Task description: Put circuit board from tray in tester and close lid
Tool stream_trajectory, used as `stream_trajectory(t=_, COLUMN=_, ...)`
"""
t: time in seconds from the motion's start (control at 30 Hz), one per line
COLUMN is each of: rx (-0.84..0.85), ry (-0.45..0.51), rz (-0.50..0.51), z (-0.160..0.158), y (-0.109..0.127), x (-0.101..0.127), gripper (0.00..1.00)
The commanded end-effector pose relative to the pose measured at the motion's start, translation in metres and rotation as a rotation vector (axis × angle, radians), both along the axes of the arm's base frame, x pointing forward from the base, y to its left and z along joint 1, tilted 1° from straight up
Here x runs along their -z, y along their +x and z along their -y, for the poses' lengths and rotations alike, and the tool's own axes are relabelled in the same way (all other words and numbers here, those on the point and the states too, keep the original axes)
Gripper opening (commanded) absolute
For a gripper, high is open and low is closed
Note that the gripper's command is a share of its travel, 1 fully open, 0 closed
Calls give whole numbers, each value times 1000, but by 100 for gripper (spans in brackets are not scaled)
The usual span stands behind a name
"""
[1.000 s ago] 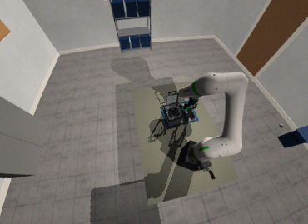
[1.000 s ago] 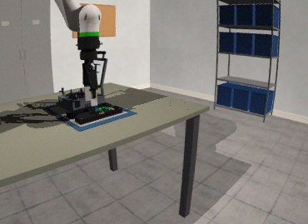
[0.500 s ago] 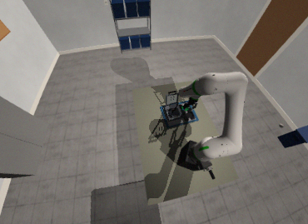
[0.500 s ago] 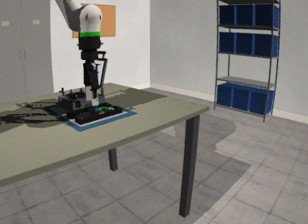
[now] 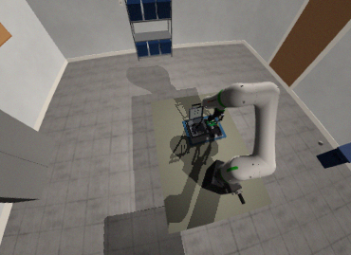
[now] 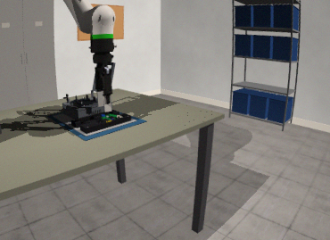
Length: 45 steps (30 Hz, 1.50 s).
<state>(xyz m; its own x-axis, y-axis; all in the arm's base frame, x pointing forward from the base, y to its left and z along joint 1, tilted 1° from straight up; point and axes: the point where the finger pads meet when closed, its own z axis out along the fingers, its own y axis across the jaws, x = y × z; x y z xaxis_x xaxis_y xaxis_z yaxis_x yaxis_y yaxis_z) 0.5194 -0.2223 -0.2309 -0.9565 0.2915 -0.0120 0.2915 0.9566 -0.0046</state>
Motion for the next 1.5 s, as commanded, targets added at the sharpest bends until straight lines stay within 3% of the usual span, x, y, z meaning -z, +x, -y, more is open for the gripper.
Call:
stream_trajectory(t=0.0, rx=0, ry=0, rz=0, z=1, y=4, x=0, gripper=58)
stream_trajectory(t=0.4, rx=0, ry=0, rz=0, z=2, y=25, x=0, gripper=58)
stream_trajectory(t=0.93, rx=23, ry=0, rz=0, z=3, y=28, x=0, gripper=58)
stream_trajectory(t=1.17, rx=116, ry=1, rz=1, z=3, y=28, x=0, gripper=58)
stream_trajectory(t=1.47, rx=433, ry=4, rz=3, z=3, y=28, x=0, gripper=58)
